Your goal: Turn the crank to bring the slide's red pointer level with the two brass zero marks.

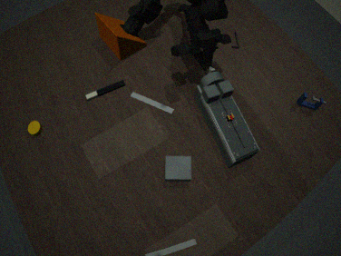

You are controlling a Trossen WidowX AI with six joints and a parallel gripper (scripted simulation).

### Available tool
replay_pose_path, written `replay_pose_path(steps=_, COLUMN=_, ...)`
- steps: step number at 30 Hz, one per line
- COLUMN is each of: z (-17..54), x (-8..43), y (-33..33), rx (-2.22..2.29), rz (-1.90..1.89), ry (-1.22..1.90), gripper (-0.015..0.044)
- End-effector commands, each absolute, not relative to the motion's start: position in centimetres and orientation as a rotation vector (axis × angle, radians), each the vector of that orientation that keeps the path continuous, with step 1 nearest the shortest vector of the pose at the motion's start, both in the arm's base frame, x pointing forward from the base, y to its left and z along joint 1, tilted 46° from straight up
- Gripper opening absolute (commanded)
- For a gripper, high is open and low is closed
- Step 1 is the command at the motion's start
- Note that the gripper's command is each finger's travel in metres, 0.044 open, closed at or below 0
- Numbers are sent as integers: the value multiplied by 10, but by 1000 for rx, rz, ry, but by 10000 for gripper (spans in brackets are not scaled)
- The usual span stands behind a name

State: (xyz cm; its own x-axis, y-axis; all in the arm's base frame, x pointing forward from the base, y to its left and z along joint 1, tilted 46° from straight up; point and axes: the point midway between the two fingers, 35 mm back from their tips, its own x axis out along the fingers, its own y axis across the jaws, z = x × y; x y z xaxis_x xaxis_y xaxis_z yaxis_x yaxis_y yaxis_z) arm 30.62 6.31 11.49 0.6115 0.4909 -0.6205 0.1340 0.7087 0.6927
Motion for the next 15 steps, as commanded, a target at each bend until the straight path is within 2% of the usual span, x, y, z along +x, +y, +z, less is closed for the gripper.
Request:
replay_pose_path(steps=1, z=109, x=305, y=56, rx=784, rz=205, ry=911, gripper=0)
replay_pose_path(steps=15, z=105, x=304, y=54, rx=784, rz=205, ry=911, gripper=0)
